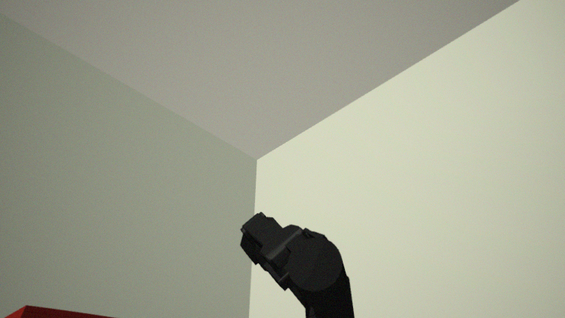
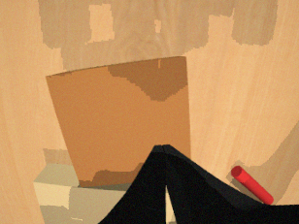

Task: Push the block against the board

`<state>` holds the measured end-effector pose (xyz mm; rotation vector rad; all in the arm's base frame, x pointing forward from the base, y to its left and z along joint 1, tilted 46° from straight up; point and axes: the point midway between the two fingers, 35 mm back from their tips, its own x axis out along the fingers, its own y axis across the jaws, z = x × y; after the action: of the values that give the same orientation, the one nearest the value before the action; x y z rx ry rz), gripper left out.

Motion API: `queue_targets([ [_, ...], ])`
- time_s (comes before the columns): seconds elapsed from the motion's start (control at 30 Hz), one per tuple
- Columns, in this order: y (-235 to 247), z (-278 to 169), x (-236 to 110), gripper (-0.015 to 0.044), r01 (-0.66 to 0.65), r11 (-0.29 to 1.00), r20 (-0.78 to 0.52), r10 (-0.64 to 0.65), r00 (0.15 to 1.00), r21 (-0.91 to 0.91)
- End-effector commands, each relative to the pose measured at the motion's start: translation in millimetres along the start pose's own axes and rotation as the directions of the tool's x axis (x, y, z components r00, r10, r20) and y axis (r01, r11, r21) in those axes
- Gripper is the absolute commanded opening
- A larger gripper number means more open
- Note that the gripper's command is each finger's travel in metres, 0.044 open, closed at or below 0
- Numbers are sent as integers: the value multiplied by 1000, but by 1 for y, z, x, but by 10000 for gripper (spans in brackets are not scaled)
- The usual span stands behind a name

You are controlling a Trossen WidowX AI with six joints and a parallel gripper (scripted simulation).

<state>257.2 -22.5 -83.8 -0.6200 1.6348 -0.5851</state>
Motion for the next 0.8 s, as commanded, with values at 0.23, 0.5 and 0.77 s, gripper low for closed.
queue_targets([
  [0.23, 24, 2, 0, 0, -5, 932, -3, 5, 1000, -363],
  [0.5, 42, 1, 1, 0, -5, 799, -4, 3, 1000, -602],
  [0.77, 59, 0, 2, 0, -5, 606, -6, 1, 1000, -795],
])
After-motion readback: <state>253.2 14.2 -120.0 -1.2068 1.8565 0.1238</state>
